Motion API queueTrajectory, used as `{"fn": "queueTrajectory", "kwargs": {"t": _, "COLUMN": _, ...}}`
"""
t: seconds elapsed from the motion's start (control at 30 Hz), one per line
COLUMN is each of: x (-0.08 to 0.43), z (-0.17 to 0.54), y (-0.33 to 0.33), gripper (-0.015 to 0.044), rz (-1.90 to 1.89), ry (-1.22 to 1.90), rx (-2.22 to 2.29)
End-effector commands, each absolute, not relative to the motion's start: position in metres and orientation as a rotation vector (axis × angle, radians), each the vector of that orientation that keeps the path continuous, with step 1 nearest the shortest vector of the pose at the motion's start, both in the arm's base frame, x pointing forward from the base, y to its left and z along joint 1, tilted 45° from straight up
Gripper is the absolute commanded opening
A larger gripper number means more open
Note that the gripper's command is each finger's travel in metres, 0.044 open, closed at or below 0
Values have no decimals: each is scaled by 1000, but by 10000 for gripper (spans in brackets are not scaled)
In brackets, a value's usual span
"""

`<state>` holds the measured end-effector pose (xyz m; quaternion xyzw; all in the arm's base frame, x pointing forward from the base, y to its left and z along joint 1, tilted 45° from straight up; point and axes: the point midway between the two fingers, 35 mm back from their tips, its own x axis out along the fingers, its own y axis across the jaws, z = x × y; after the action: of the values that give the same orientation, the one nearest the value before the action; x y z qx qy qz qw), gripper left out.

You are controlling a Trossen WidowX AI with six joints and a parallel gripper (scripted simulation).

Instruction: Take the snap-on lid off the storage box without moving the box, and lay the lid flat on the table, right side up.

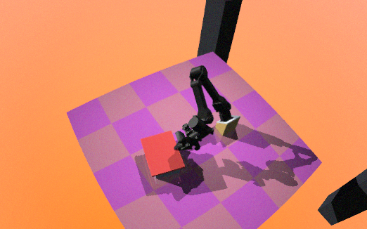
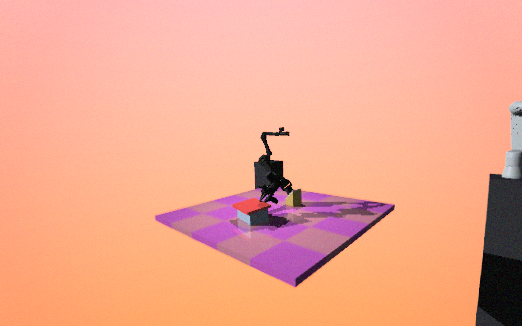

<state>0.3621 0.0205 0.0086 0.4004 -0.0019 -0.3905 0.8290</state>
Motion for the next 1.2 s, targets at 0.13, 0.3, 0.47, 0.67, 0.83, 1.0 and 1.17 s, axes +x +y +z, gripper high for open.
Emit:
{"fn": "queueTrajectory", "kwargs": {"t": 0.13, "x": 362, "z": 13, "y": 24, "gripper": 0, "rz": -829, "ry": 1, "rx": 849}}
{"fn": "queueTrajectory", "kwargs": {"t": 0.3, "x": 364, "z": 18, "y": 29, "gripper": 0, "rz": -829, "ry": 1, "rx": 849}}
{"fn": "queueTrajectory", "kwargs": {"t": 0.47, "x": 365, "z": 22, "y": 33, "gripper": 0, "rz": -829, "ry": 2, "rx": 850}}
{"fn": "queueTrajectory", "kwargs": {"t": 0.67, "x": 368, "z": 28, "y": 38, "gripper": 0, "rz": -829, "ry": 2, "rx": 850}}
{"fn": "queueTrajectory", "kwargs": {"t": 0.83, "x": 370, "z": 33, "y": 42, "gripper": 0, "rz": -828, "ry": 2, "rx": 850}}
{"fn": "queueTrajectory", "kwargs": {"t": 1.0, "x": 373, "z": 38, "y": 46, "gripper": 0, "rz": -828, "ry": 2, "rx": 850}}
{"fn": "queueTrajectory", "kwargs": {"t": 1.17, "x": 376, "z": 44, "y": 50, "gripper": 0, "rz": -828, "ry": 2, "rx": 851}}
